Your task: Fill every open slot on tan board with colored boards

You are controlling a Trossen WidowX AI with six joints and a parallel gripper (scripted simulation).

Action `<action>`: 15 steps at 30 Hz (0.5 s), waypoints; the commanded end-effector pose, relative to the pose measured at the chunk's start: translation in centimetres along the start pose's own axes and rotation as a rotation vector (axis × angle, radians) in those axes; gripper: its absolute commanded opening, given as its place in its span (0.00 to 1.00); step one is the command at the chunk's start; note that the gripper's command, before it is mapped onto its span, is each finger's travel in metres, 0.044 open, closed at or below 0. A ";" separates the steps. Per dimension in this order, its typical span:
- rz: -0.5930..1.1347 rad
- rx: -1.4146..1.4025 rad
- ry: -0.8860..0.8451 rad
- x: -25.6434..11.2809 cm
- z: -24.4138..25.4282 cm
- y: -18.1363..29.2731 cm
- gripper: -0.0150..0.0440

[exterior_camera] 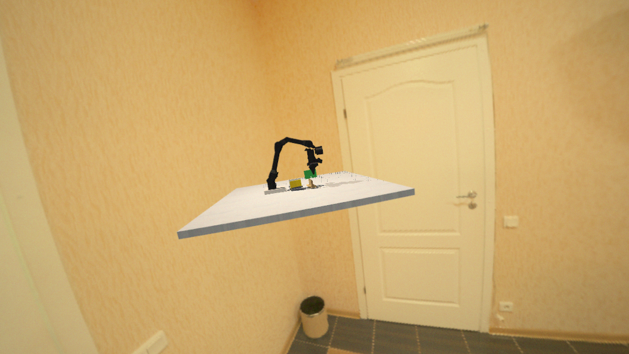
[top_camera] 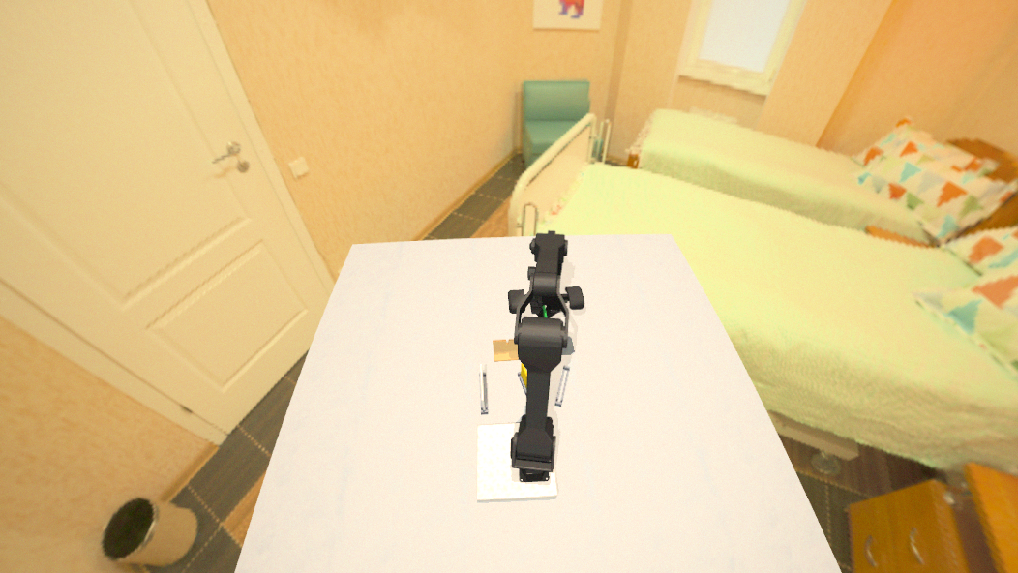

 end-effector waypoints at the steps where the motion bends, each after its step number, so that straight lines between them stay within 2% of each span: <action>1: 0.004 -0.003 0.002 0.1 0.0 0.0 0.25; 15: 0.004 -0.003 0.002 0.7 0.0 0.1 0.25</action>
Point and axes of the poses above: the point midway between the two fingers, 35 mm back from their tips, its own x axis out along the fingers, its own z axis across the jaws, y = z × x, the point moved 7 cm from there along -x, back along the fingers, and after that the axes turned 15 degrees about -x, right-handed, at the moved point
